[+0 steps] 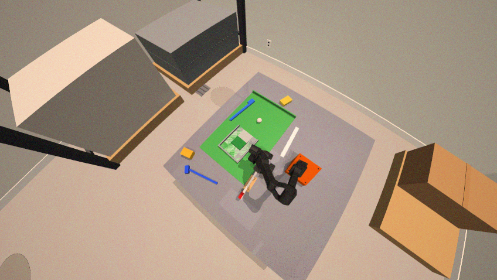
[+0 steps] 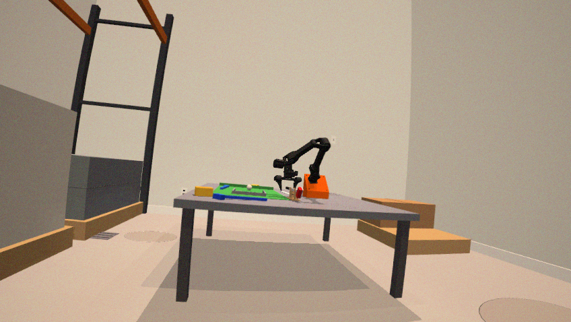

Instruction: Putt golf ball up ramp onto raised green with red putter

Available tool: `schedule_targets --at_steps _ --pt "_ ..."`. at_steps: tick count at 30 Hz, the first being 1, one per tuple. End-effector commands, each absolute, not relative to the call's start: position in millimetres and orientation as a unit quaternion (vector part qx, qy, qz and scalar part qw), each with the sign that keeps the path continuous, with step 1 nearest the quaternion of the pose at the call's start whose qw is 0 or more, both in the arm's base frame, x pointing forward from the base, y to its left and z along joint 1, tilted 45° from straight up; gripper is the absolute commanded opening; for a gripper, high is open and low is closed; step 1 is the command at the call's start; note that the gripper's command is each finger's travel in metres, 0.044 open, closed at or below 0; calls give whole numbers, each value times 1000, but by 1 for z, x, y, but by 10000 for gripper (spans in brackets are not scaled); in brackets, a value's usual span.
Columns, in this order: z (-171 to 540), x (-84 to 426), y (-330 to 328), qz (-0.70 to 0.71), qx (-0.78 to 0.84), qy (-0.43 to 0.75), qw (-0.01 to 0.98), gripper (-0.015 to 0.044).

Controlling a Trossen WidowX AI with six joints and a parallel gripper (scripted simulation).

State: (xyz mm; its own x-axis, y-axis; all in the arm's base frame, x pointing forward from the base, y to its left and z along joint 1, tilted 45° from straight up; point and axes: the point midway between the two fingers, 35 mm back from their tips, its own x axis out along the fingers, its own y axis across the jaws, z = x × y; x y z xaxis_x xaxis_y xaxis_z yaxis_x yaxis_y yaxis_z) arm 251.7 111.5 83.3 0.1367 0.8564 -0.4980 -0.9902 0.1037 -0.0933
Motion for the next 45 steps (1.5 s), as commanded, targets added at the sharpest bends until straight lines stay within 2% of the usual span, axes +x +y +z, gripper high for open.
schedule_targets --at_steps 1,7,23,26,45 --pt "77 251 117 638 -204 165 724 440" --pt "74 251 120 638 -203 165 725 440" --pt "77 252 118 638 -205 161 725 20" --pt "77 252 118 638 -205 161 725 0" --pt "110 250 77 635 -212 170 723 0"
